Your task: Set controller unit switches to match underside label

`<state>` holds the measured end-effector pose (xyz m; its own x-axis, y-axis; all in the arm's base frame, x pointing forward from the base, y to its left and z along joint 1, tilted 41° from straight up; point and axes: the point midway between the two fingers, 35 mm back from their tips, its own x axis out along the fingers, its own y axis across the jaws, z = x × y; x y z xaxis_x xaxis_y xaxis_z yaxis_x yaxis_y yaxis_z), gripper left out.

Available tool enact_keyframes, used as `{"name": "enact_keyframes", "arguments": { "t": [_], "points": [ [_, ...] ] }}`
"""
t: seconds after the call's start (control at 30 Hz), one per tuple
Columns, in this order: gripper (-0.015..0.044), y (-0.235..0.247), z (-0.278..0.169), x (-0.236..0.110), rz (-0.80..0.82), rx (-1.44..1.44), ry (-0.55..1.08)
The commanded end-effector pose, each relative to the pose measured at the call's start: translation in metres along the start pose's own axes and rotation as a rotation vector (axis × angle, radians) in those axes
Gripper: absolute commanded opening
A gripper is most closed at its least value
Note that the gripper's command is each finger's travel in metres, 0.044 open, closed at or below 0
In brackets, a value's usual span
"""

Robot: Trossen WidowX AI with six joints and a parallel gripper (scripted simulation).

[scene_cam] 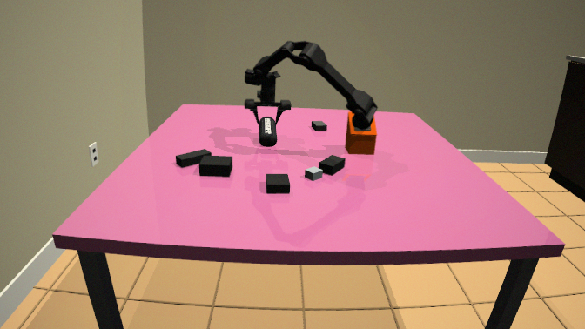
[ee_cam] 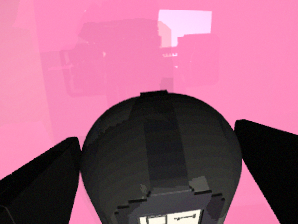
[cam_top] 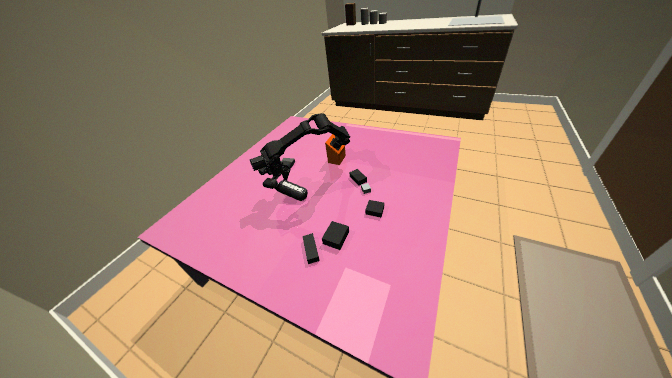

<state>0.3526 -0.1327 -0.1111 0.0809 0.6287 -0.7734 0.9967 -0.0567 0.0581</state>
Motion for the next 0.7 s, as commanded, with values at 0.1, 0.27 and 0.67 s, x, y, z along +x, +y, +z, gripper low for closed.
{"name": "enact_keyframes", "arguments": {
  "t": [0.1,0.27,0.67],
  "points": [
    [0.0338,0.000,-0.002,0.009,-0.006,-0.001,0.013],
    [0.0338,0.000,-0.001,0.013,-0.006,-0.001,0.013],
    [0.0338,0.000,0.002,0.022,-0.006,-0.001,0.014]
  ]
}}
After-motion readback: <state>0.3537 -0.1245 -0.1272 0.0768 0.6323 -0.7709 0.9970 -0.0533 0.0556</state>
